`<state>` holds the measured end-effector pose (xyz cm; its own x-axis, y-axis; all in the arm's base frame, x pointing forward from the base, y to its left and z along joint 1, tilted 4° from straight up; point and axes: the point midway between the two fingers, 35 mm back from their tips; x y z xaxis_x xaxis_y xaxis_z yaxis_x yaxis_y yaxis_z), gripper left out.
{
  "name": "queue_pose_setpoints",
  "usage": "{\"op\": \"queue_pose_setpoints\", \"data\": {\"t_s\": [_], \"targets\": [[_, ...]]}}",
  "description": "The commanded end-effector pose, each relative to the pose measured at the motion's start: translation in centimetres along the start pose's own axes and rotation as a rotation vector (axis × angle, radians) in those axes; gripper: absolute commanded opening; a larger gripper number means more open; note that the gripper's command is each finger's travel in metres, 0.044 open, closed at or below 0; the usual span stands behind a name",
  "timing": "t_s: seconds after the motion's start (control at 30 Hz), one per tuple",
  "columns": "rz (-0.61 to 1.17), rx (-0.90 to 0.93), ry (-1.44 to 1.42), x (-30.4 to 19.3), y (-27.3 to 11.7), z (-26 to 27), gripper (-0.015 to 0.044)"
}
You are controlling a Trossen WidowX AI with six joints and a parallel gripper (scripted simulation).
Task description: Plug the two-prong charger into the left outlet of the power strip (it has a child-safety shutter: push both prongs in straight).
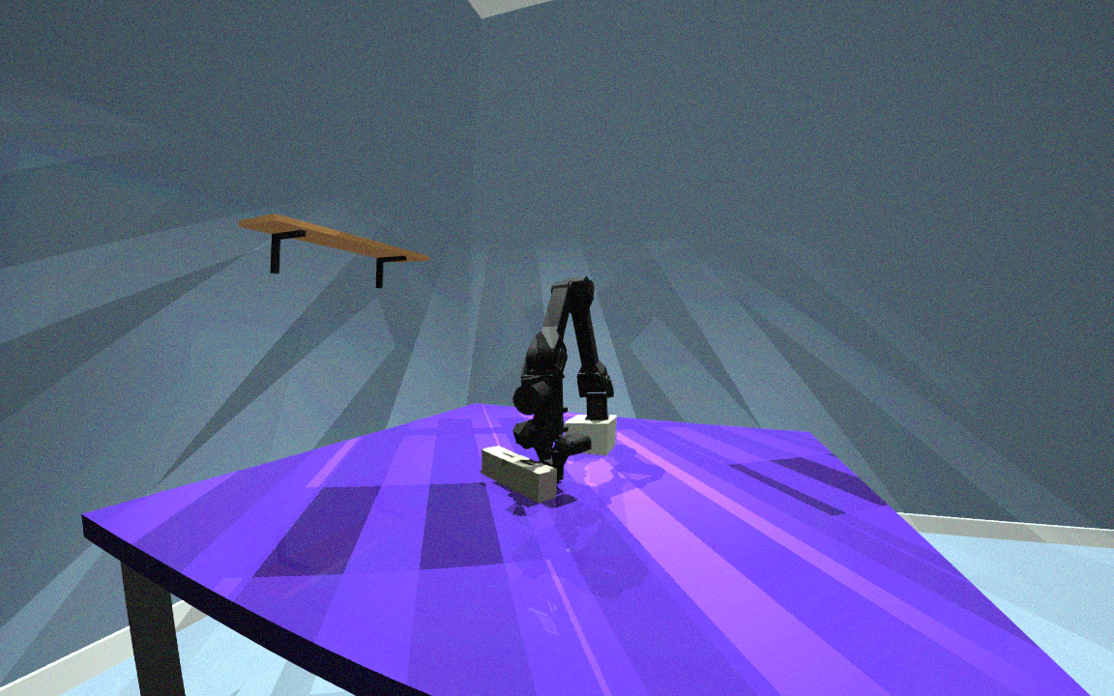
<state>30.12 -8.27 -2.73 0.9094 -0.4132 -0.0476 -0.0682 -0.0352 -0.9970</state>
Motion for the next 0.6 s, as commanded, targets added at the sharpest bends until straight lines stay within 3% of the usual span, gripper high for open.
{"op": "queue_pose_setpoints", "data": {"t_s": [0.0, 0.57], "targets": [[-0.007, 0.004, 0.005, -0.26, -0.24, 0.13, 0.0000], [-0.007, 0.004, 0.005, -0.59, -0.44, 0.25, 0.0000]]}}
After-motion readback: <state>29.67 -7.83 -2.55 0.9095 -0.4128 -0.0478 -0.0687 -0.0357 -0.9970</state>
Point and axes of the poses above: the point midway between the two fingers, 35 mm back from their tips, its own y axis out along the fingers, its own z axis across the jaws, x = y × z, and after that the axes turned 15 degrees about -y, right-handed
